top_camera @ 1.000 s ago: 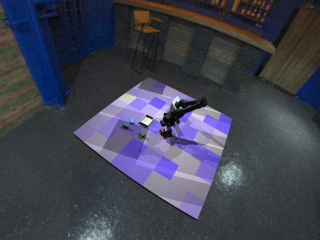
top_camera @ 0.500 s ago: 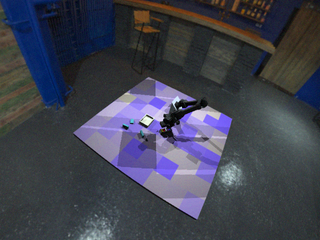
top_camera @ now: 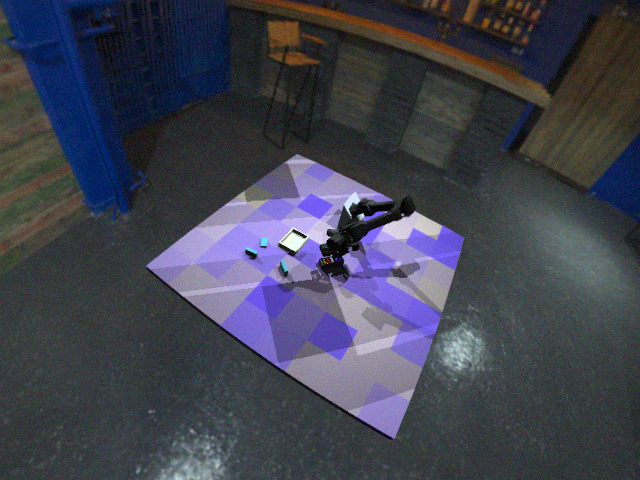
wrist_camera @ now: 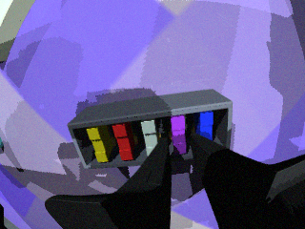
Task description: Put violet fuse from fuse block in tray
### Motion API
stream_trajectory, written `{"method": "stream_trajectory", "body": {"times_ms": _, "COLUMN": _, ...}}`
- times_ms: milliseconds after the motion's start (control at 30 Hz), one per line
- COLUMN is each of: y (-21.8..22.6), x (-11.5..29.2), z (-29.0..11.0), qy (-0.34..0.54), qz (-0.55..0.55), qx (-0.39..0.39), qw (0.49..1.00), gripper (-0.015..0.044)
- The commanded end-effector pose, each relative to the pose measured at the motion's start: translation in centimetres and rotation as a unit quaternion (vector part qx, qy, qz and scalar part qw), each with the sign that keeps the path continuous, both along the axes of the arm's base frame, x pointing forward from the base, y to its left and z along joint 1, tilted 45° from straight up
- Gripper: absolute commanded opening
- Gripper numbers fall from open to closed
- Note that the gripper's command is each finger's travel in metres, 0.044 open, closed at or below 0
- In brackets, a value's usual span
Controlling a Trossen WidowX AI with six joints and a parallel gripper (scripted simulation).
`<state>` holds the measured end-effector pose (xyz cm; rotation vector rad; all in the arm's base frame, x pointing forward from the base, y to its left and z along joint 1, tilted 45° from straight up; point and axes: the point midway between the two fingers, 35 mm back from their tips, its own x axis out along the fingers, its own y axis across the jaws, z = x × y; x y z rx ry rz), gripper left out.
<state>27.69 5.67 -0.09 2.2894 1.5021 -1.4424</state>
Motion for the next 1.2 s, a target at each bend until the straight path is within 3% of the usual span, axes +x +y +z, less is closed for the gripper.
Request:
{"method": "stream_trajectory", "body": {"times_ms": 0, "y": 0.12, "x": -0.09, "z": -0.10, "qy": 0.002, "qz": -0.001, "qx": 0.003, "qw": 1.000, "gripper": 0.0074}}
{"method": "stream_trajectory", "body": {"times_ms": 833, "y": 0.84, "x": 0.00, "z": -0.80, "qy": 0.002, "qz": -0.001, "qx": 0.003, "qw": 1.000, "gripper": 0.0074}}
{"method": "stream_trajectory", "body": {"times_ms": 1167, "y": 0.74, "x": 0.04, "z": -0.73, "qy": 0.001, "qz": 0.000, "qx": 0.000, "qw": 1.000, "gripper": 0.0007}}
